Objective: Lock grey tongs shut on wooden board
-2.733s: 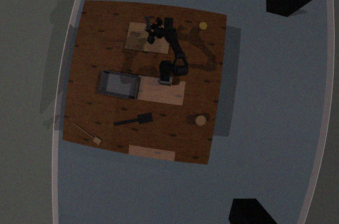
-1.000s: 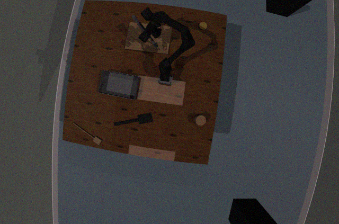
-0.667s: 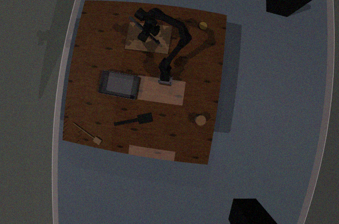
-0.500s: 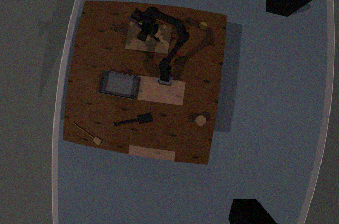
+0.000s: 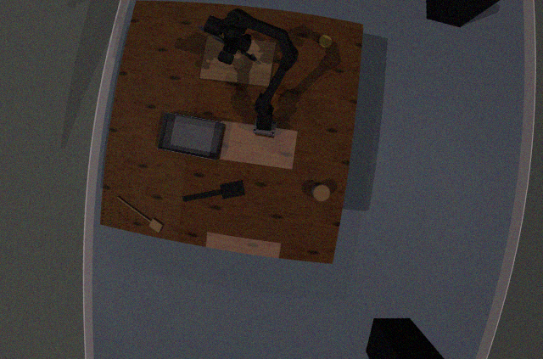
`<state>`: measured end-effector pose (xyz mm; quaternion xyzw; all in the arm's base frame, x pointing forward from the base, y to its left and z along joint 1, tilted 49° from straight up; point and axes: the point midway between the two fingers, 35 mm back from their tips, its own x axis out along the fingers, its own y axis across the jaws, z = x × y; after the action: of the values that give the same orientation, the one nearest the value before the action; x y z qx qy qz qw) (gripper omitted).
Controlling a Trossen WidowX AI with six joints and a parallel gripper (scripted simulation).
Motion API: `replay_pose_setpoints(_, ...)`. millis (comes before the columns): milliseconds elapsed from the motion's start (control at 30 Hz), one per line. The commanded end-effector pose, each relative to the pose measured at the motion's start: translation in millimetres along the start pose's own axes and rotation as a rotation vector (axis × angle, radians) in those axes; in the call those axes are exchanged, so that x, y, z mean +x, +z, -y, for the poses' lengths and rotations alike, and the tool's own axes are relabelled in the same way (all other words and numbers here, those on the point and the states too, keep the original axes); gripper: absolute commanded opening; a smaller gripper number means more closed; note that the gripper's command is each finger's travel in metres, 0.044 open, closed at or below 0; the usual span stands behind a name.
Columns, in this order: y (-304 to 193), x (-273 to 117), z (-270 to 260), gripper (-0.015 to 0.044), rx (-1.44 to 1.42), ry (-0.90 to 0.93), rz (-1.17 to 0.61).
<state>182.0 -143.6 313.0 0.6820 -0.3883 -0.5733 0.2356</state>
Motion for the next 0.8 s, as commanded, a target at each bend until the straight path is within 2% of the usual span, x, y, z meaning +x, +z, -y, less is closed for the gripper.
replay_pose_setpoints(0, -1.1, -0.2, -1.3, -0.015, 0.004, 0.005, -0.002)
replay_pose_setpoints(767, -3.1, 32.5, 2.6, -0.015, 0.009, -0.015, 0.043)
